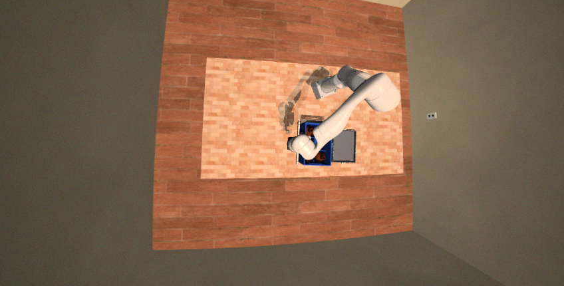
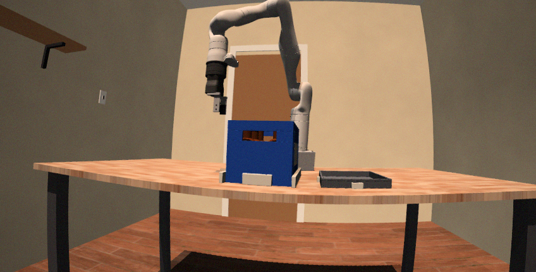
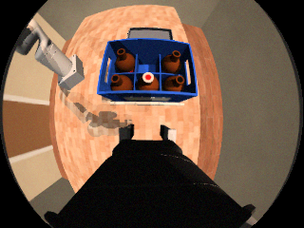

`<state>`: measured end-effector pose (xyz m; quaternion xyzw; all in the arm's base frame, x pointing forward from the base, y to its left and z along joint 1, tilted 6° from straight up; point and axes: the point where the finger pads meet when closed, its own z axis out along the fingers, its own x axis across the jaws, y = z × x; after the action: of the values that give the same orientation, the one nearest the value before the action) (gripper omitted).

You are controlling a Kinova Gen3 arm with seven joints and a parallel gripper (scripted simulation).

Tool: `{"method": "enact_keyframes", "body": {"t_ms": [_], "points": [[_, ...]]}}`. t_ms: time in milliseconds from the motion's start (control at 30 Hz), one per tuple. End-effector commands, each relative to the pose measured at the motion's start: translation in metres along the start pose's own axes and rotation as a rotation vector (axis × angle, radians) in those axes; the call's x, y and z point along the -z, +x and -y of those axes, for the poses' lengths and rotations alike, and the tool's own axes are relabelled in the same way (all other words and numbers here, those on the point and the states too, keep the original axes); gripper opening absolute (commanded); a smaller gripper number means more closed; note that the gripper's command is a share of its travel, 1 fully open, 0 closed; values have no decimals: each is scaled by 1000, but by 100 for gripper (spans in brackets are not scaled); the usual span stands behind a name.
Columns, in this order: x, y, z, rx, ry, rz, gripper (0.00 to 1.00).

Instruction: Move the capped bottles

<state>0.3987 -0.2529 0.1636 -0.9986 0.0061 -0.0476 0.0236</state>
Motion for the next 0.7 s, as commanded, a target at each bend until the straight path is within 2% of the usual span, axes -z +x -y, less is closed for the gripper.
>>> {"method": "enact_keyframes", "body": {"t_ms": [0, 133, 600, 667], "points": [[4, 3, 13, 14, -2, -6, 100], [2, 1, 15, 6, 0, -3, 100], [4, 2, 62, 14, -2, -6, 100], [4, 2, 62, 14, -2, -6, 100]]}}
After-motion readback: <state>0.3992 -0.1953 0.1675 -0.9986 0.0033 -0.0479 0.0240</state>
